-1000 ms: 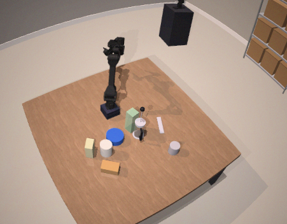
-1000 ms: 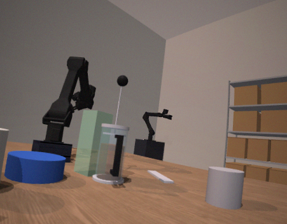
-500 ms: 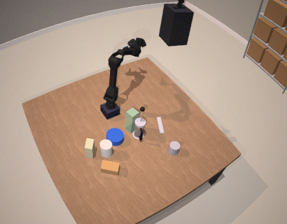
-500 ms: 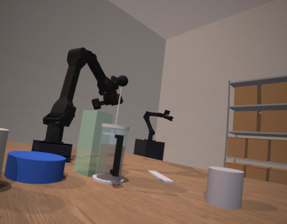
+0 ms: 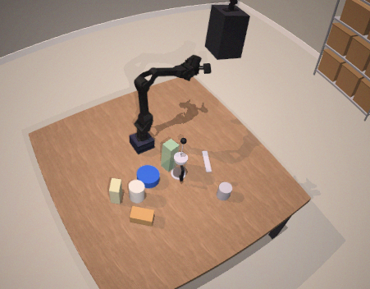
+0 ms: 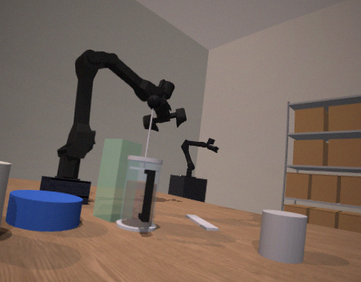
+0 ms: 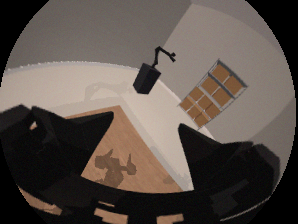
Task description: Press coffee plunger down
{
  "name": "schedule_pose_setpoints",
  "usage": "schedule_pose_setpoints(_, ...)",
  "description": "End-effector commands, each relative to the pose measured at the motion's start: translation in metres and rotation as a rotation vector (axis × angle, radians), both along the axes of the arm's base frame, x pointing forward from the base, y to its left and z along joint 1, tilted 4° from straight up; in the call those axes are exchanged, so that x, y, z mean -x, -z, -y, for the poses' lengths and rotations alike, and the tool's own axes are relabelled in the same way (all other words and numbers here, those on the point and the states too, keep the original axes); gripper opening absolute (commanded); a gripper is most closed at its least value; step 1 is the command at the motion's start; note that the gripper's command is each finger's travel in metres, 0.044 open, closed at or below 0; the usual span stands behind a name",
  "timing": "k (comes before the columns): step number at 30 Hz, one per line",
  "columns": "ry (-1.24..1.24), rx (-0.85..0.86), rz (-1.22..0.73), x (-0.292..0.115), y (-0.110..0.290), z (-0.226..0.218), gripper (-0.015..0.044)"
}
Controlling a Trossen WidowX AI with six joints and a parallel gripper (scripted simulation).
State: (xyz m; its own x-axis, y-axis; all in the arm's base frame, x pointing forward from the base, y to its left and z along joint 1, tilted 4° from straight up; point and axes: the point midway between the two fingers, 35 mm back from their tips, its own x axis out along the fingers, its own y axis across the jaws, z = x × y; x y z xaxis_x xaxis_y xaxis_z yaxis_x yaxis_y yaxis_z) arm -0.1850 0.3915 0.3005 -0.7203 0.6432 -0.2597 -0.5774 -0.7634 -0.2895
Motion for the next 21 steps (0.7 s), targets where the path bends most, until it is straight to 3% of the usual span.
schedule_pose_setpoints(1,0.208,0.050,-0.010,-0.069,-0.003,-0.007,0.0440)
schedule_pose_setpoints(11,0.778,0.177,-0.087,-0.241,-0.007,0.028,0.0440)
schedule_pose_setpoints(21,1.405,0.275,-0.217,-0.370,-0.001,0.143,0.0440)
